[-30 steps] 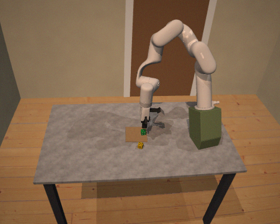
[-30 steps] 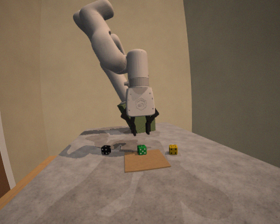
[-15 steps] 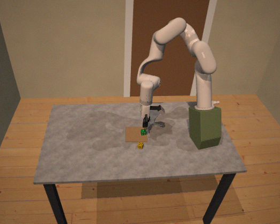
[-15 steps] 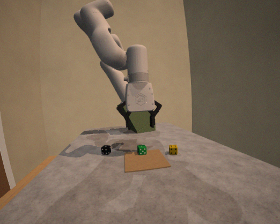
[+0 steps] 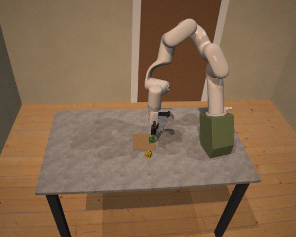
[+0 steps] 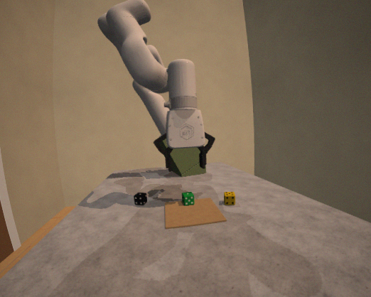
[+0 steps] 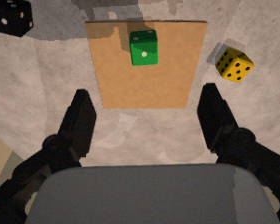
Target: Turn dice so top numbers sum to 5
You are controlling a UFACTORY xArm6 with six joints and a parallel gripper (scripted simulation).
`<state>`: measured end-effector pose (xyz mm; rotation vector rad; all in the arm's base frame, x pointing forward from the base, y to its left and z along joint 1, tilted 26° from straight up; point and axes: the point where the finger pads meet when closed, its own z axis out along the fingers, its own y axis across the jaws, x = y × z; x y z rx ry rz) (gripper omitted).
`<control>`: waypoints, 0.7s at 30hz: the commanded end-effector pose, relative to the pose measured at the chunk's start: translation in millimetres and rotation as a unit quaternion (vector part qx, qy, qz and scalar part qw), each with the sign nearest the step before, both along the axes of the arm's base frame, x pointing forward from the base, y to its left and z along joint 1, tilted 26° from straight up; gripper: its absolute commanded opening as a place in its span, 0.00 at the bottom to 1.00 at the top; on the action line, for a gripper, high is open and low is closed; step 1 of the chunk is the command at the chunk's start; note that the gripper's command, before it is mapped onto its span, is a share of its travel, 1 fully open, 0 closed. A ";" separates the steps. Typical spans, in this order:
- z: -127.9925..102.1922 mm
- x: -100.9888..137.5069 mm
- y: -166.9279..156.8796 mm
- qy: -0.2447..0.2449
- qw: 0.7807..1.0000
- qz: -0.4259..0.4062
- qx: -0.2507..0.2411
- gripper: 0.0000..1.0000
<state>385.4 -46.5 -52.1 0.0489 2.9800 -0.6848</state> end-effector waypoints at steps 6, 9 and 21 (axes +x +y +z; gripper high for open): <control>-29.4 25.5 56.8 -0.048 0.994 -0.094 0.009 1.00; -46.0 32.2 86.7 -0.070 0.988 -0.140 0.013 1.00; -53.8 34.1 100.5 -0.079 0.984 -0.160 0.014 0.47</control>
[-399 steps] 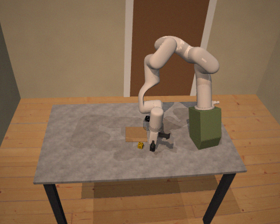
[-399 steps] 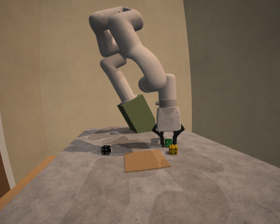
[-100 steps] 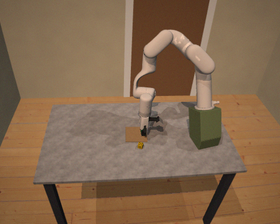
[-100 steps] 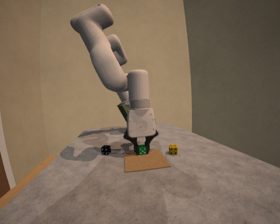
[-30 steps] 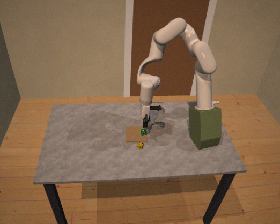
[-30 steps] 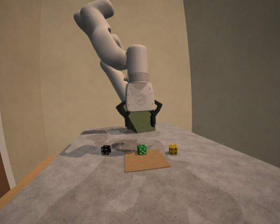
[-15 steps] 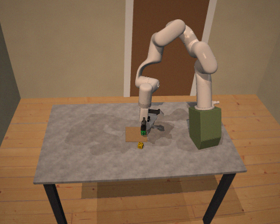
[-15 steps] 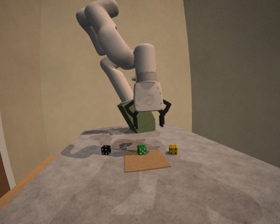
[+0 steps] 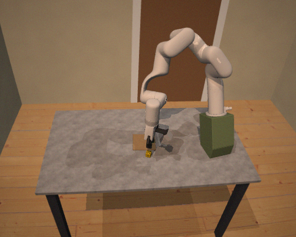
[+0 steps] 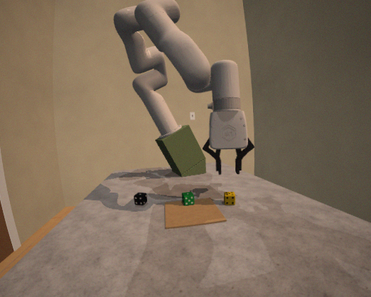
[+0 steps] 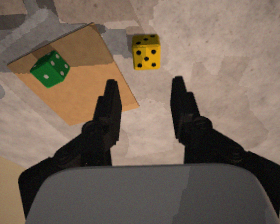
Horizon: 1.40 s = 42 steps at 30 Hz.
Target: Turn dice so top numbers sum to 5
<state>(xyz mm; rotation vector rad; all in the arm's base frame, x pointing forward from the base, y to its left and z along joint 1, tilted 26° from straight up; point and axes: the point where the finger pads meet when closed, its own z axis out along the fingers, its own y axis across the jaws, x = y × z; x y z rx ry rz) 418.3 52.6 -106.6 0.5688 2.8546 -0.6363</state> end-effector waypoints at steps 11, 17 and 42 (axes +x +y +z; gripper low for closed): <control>0.7 1.2 1.3 -0.001 1.000 0.001 0.001 0.47; 0.7 1.2 1.3 -0.001 1.000 0.001 0.001 0.47; -3.3 1.6 -0.6 -0.002 1.000 0.001 0.000 0.47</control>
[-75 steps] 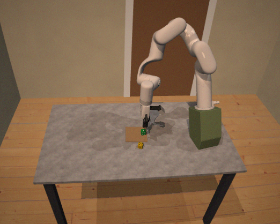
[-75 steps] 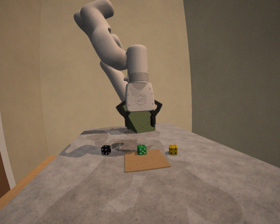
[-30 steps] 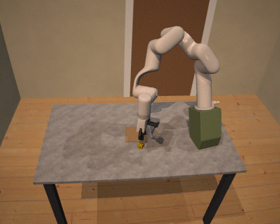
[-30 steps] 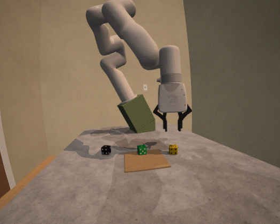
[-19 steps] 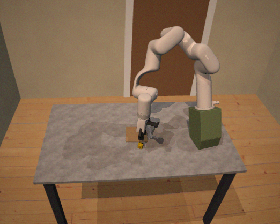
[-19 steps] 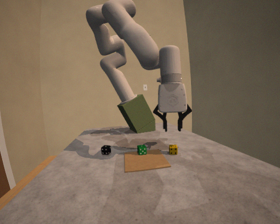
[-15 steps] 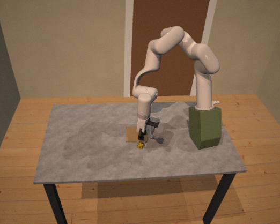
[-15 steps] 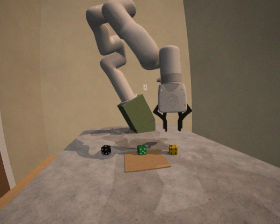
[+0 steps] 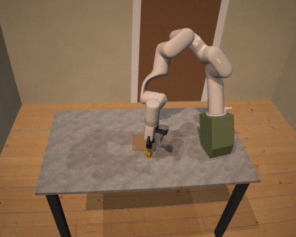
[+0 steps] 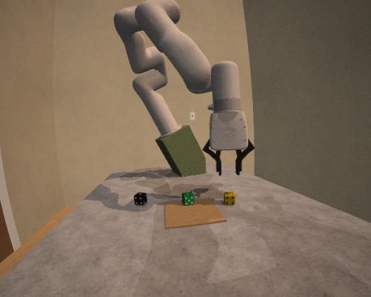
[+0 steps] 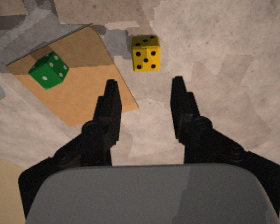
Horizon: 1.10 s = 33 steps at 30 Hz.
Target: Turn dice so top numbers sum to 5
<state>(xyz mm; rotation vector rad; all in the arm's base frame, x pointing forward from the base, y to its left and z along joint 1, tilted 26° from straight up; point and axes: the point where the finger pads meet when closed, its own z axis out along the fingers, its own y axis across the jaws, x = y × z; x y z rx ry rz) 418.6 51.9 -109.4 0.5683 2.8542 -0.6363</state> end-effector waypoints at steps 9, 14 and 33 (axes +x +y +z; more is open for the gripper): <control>-10.0 2.4 -4.4 -0.001 1.000 0.000 0.001 0.47; -14.1 2.8 -6.3 -0.001 1.000 0.000 0.001 0.47; -37.0 5.3 -17.2 -0.001 1.000 0.000 0.001 0.47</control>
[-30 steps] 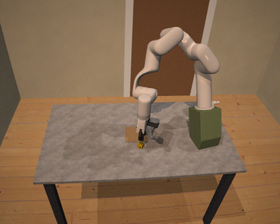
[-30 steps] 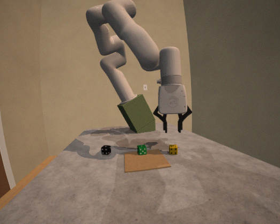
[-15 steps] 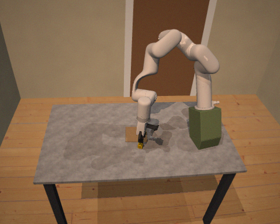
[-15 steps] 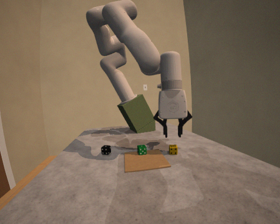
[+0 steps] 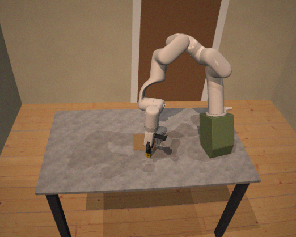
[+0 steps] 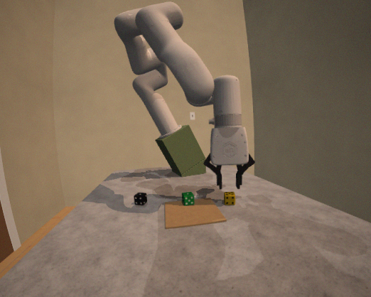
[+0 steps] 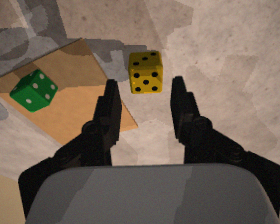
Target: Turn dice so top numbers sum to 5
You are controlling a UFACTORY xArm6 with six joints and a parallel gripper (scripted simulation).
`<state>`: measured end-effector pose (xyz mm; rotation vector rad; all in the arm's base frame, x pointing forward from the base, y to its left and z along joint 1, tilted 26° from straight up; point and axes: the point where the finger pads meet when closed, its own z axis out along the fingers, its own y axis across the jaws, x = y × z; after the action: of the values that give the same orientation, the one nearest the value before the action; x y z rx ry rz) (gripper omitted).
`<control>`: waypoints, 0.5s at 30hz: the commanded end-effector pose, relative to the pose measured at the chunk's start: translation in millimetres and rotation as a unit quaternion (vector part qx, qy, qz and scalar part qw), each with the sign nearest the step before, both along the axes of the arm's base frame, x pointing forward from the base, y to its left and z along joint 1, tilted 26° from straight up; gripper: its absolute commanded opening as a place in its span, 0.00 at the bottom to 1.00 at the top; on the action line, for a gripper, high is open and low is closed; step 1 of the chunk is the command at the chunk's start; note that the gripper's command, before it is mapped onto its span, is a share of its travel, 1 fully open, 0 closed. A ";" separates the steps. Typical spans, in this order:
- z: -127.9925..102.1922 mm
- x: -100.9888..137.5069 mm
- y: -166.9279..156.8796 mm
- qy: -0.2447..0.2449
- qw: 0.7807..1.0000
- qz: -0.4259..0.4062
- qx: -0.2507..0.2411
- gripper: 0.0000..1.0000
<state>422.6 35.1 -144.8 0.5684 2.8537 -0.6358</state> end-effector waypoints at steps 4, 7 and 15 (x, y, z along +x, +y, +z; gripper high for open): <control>-4.9 1.6 -2.0 -0.001 1.000 0.000 0.000 0.47; -6.6 1.8 -2.8 -0.001 1.000 0.000 0.000 0.47; -8.1 1.9 -3.5 -0.001 1.000 0.000 0.000 0.47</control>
<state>423.2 30.9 -153.6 0.5685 2.8542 -0.6365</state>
